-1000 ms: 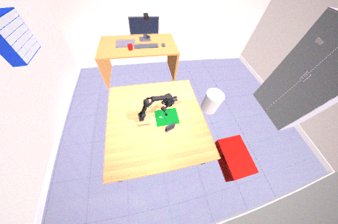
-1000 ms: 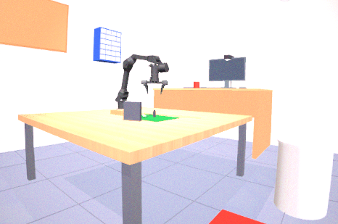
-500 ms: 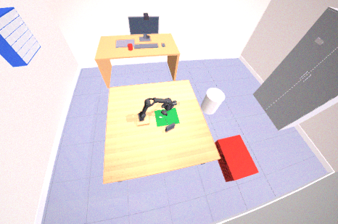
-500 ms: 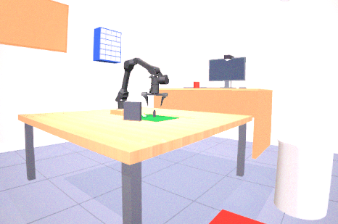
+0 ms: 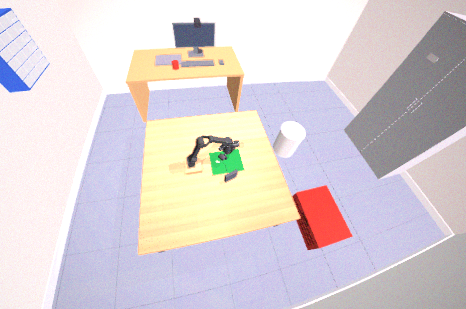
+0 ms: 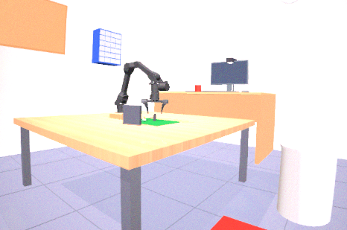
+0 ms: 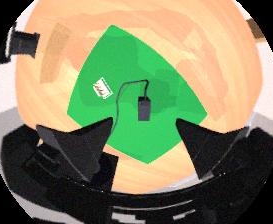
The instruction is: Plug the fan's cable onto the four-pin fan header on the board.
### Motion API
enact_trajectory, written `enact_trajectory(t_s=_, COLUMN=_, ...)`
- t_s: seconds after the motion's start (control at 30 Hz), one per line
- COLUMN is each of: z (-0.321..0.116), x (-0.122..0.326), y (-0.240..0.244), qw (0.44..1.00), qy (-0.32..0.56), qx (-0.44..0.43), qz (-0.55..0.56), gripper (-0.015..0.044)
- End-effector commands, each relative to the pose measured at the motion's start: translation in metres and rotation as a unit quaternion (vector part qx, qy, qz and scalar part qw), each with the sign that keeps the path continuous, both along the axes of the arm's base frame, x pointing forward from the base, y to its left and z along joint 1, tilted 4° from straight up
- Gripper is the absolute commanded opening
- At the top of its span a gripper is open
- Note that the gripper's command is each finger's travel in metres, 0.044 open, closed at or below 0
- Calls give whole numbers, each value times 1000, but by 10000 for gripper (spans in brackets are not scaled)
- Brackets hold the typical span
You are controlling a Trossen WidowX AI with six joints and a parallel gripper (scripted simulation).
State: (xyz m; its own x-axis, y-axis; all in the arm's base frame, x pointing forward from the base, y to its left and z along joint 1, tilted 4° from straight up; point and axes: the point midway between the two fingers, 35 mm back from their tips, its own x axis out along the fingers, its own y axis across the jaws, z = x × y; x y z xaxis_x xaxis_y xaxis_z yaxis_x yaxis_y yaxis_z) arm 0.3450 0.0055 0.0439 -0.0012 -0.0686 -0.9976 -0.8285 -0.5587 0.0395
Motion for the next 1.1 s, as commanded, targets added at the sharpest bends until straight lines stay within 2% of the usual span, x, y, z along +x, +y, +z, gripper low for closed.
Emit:
enact_trajectory(t_s=0.0, z=-8, x=-1, y=0, qw=1000, qy=2, qx=2, qz=3, gripper=440)
enact_trajectory(t_s=0.8, z=-41, x=-2, y=-2, qw=1000, qy=2, qx=2, qz=3, gripper=440)
enact_trajectory(t_s=1.07, z=-39, x=-1, y=-3, qw=1000, qy=2, qx=0, qz=0, gripper=230)
